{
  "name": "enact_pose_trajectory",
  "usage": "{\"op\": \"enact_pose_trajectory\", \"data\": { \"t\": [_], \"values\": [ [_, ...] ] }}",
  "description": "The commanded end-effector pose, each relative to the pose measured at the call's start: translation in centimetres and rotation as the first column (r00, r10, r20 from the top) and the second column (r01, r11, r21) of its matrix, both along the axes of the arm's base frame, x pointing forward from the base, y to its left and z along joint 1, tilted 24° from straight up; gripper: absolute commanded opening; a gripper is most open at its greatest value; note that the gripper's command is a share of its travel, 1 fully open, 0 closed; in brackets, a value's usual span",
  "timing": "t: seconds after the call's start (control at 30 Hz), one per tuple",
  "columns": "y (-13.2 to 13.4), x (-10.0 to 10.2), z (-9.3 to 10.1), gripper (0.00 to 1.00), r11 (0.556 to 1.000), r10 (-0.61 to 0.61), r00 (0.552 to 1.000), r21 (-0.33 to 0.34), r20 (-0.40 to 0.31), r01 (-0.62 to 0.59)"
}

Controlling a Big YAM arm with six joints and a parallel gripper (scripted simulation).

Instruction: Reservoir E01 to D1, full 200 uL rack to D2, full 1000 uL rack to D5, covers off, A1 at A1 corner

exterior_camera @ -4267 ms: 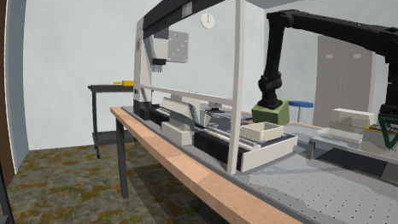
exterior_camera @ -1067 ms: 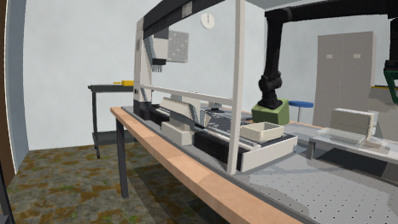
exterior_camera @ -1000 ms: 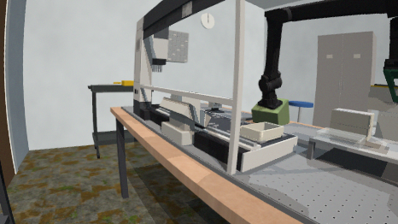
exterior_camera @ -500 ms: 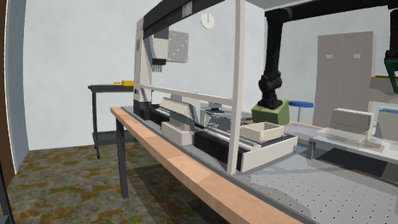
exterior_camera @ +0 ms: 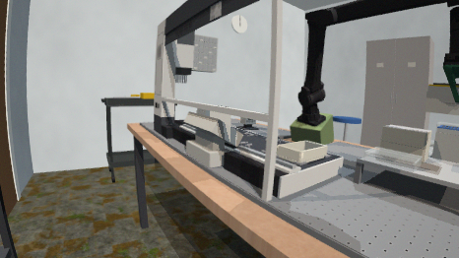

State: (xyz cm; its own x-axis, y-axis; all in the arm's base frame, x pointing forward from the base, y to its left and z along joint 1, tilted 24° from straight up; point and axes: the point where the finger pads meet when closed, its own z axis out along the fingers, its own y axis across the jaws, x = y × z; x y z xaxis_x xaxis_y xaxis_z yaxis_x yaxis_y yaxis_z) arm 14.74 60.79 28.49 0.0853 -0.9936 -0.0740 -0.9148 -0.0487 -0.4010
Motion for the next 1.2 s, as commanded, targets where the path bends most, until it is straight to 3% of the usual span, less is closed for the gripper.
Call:
{"op": "enact_pose_trajectory", "data": {
  "t": [0.0,0.03,1.17],
  "values": [
    [0.5,-1.6,2.0,0.00,0.999,0.009,1.000,0.051,0.006,-0.009],
    [1.1,-0.7,4.1,0.00,0.995,-0.003,1.000,0.100,0.012,0.002],
    [1.0,-0.3,4.1,0.00,0.995,-0.010,1.000,0.099,0.011,0.009]
  ]
}}
